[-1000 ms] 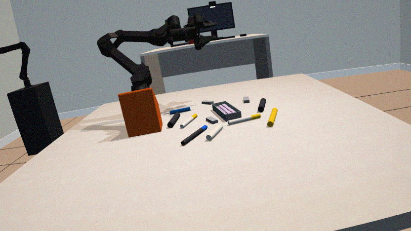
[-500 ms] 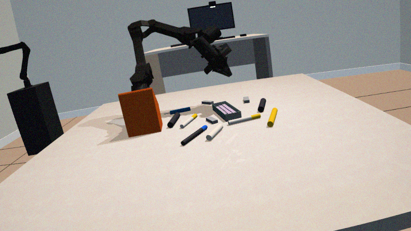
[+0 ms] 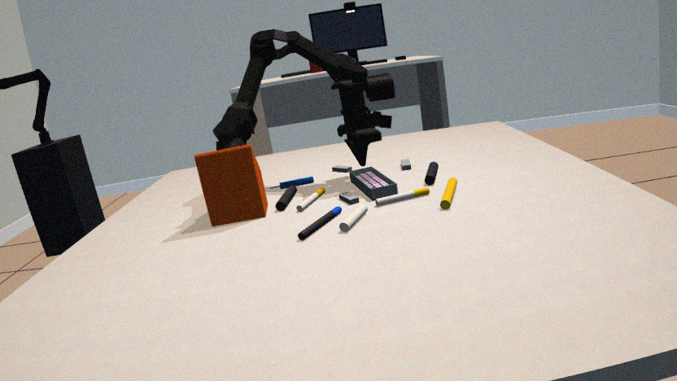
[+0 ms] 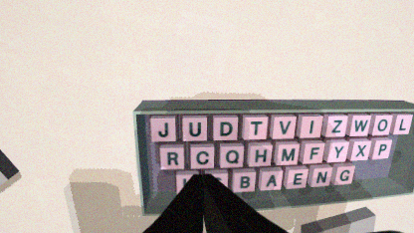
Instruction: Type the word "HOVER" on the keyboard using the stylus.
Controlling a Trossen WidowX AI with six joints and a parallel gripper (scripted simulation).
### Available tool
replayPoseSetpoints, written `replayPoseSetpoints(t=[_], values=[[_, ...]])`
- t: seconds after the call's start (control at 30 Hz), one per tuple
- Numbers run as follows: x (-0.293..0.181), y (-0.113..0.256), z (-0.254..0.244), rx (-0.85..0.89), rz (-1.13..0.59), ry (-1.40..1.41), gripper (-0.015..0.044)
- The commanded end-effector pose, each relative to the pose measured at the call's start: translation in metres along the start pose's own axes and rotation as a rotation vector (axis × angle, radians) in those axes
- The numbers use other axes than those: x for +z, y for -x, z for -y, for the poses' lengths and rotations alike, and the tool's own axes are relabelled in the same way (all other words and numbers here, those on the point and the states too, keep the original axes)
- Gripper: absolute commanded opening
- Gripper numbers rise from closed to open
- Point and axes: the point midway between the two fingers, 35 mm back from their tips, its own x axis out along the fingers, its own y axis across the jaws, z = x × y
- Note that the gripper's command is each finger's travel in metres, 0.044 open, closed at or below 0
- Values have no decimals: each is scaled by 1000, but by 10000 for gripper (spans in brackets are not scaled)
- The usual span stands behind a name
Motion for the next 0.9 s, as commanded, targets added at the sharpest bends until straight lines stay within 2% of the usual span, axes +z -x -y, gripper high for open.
replayPoseSetpoints(t=[0.0, 0.13, 0.3, 0.7, 0.87], values=[[1, -1, 0, 12, -7, -3, 0], [1, -1, 2, 12, -7, -3, 0], [1, -1, 57, 9, -7, -2, 0], [1, -1, 62, 8, -7, -2, 0], [1, -1, 116, 5, -7, -1, 0]])
